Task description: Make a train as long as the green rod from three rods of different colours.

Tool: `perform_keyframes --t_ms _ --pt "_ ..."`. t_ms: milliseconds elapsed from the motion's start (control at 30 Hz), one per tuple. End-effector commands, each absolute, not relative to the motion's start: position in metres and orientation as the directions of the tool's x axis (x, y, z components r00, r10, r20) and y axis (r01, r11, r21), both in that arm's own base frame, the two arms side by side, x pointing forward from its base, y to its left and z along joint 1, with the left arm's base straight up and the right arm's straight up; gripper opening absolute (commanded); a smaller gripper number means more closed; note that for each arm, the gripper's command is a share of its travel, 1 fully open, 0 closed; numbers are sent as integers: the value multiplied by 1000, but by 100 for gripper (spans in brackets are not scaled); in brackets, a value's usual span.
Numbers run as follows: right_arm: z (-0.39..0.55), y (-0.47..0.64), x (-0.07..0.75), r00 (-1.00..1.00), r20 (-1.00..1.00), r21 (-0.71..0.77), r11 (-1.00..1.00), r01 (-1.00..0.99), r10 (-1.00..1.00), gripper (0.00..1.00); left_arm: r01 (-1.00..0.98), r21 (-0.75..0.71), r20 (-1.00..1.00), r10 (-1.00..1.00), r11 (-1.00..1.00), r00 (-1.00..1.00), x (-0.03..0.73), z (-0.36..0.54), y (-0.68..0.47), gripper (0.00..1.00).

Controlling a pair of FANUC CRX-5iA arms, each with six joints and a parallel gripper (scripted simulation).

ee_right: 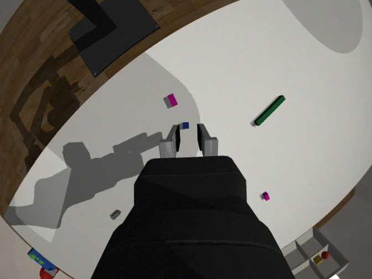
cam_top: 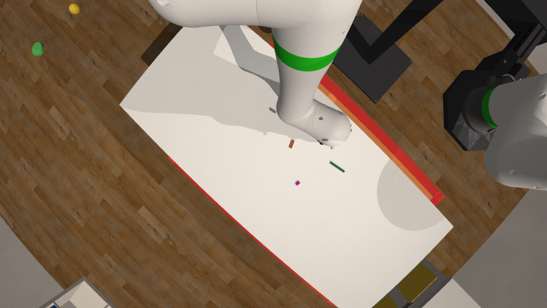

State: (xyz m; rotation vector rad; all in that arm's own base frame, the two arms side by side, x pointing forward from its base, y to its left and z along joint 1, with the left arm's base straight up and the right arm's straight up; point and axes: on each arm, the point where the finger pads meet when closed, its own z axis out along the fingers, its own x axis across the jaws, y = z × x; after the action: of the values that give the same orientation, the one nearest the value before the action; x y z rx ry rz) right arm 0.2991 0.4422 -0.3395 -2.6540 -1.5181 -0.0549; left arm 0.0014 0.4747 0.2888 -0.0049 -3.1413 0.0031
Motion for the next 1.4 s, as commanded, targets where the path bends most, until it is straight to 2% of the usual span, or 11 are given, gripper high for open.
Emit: perform_keyframes --t_ms 0,1367 --pt "-339 443 300 512 1 0 -512 859 859 54 3 0 0 3 1000 -1000 2 290 475 100" --pt "-357 443 300 513 1 0 -513 859 859 54 3 0 0 3 1000 -1000 2 290 475 100"
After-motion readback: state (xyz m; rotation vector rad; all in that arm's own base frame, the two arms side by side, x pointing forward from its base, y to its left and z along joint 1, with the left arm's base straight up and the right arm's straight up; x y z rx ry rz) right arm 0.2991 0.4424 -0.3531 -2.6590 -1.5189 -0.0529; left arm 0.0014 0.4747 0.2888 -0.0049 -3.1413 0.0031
